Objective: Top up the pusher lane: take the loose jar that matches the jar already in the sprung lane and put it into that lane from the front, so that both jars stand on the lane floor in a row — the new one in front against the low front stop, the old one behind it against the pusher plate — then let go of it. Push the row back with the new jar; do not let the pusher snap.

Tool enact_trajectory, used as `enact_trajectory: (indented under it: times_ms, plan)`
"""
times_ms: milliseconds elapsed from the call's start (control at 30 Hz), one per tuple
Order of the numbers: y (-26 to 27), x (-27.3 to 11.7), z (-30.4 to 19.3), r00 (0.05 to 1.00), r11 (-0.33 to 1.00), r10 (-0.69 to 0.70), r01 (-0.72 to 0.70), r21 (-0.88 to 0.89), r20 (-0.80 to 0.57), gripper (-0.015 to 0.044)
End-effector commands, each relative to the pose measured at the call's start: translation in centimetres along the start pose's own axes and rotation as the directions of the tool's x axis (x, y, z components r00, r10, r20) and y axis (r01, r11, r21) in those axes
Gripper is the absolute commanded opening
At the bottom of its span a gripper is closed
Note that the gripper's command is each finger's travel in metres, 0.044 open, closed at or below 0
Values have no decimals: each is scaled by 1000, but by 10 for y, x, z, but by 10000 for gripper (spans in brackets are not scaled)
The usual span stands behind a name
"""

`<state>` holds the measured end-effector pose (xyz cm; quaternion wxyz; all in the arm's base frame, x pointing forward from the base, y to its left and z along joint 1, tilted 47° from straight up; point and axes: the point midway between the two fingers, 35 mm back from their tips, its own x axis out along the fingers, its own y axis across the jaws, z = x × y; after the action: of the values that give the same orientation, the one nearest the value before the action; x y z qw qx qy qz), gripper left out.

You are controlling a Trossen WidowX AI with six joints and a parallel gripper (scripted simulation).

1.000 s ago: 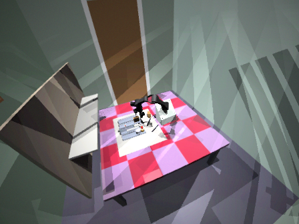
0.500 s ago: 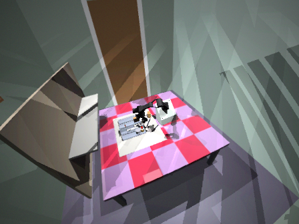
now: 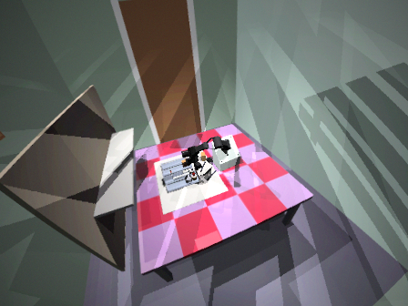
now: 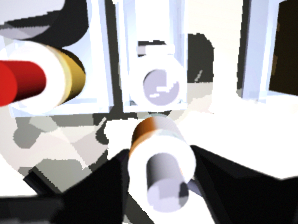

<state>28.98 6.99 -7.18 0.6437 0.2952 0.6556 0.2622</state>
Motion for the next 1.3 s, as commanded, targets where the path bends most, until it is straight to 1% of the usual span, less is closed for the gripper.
enact_trajectory:
  times_ms: [0, 1267]
  plan:
    - [-1, 1, 1, 1000, 1000, 4, -4, 8, 3, 0]
    - [-2, 1, 16, 1000, 1000, 4, -4, 8, 3, 0]
